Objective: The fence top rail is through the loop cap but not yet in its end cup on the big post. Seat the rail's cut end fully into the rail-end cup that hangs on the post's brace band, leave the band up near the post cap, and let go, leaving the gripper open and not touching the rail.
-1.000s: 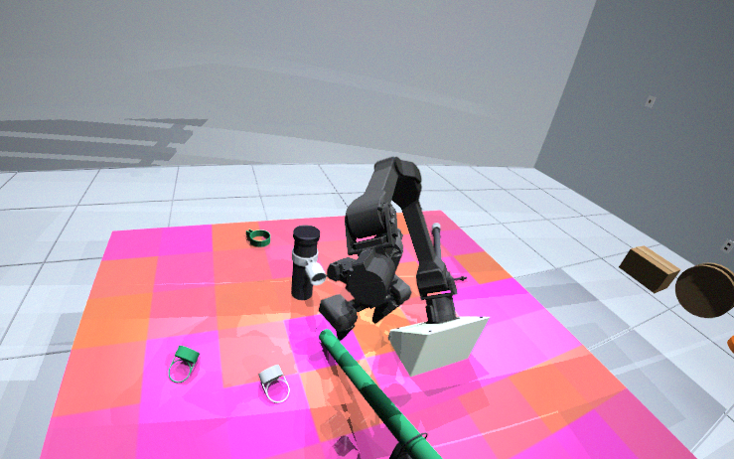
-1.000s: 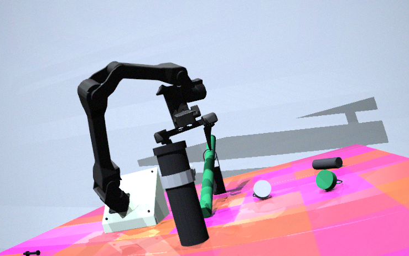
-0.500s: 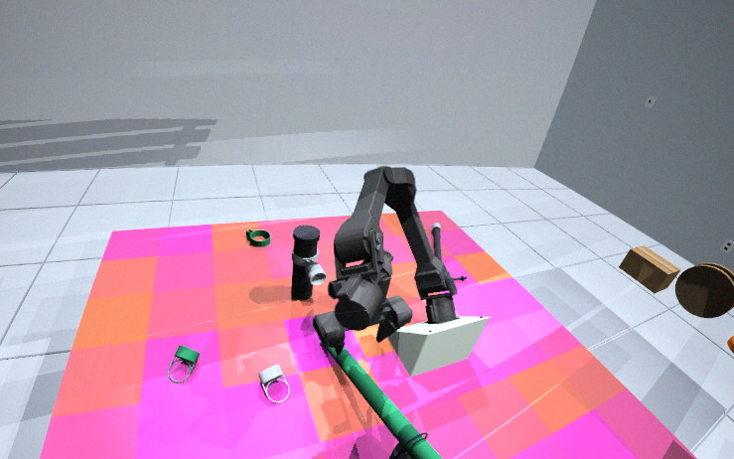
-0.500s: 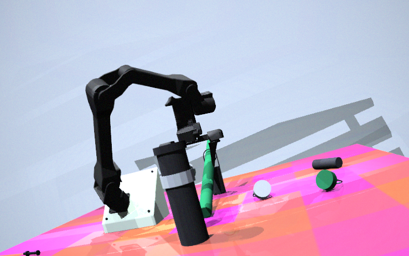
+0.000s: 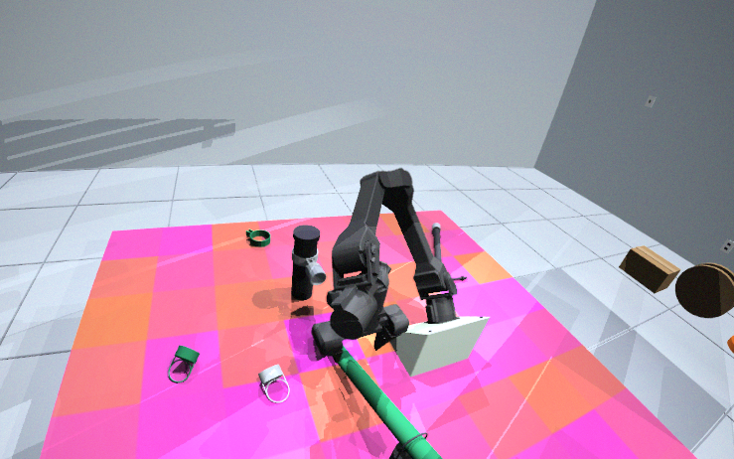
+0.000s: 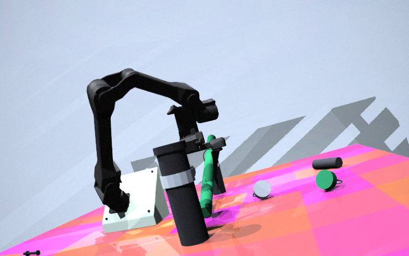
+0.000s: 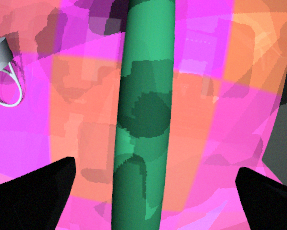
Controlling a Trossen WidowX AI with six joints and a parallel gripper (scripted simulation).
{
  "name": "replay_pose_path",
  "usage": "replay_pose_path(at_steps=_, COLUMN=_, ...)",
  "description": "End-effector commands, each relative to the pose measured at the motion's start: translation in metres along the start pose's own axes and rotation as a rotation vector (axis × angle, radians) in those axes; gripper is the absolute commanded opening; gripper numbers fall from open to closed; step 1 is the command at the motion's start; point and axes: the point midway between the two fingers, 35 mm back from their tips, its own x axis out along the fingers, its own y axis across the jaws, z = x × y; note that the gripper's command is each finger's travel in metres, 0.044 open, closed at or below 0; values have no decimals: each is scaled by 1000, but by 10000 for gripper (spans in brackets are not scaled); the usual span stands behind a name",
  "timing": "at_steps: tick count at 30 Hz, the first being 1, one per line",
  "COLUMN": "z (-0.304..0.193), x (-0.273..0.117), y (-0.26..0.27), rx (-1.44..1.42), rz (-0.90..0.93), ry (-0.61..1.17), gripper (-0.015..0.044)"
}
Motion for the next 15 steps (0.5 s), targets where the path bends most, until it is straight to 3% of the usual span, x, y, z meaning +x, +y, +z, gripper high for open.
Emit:
replay_pose_path(at_steps=1, z=1, x=7, y=0, rx=-5, rz=-2, ry=-7, gripper=440)
replay_pose_path(at_steps=15, z=1, x=30, y=1, rx=-5, rz=-2, ry=-6, gripper=440)
